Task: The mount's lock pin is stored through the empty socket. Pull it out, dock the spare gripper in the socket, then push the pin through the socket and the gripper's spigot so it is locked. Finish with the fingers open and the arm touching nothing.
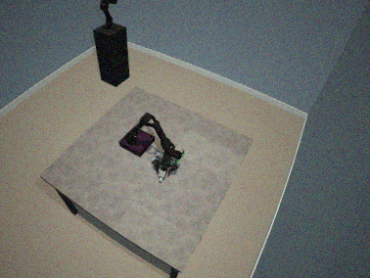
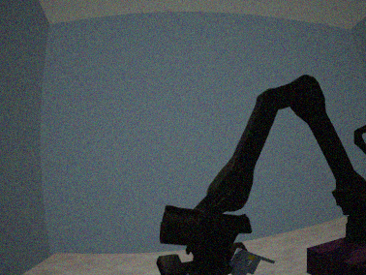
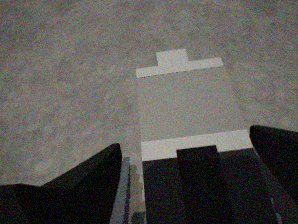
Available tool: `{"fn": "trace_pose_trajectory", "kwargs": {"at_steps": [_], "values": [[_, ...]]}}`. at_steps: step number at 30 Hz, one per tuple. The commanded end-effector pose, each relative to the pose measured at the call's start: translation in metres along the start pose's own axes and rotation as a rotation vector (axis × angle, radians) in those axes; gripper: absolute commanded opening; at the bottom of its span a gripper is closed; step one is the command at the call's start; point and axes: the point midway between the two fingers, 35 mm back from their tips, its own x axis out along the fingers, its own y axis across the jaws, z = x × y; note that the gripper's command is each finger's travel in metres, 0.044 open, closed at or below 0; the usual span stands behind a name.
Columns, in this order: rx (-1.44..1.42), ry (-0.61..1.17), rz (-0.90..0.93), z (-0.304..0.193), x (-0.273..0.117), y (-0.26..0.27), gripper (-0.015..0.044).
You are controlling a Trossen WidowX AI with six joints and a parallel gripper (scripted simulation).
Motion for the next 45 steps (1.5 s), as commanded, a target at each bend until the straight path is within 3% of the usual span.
{"fn": "trace_pose_trajectory", "kwargs": {"at_steps": [1, 6, 13, 18, 36, 45], "values": [[0.005, -0.003, 0.000, 0.000, 0.001, 0.000, 0.0309], [0.005, -0.003, 0.000, 0.000, 0.001, 0.000, 0.0177], [0.005, -0.003, 0.000, 0.000, 0.001, 0.000, 0.0131], [0.005, -0.003, 0.000, 0.006, -0.005, 0.002, 0.0000], [0.005, -0.004, 0.000, 0.082, -0.082, 0.001, 0.0000], [0.005, -0.004, 0.000, 0.085, -0.085, 0.000, 0.0000]]}}
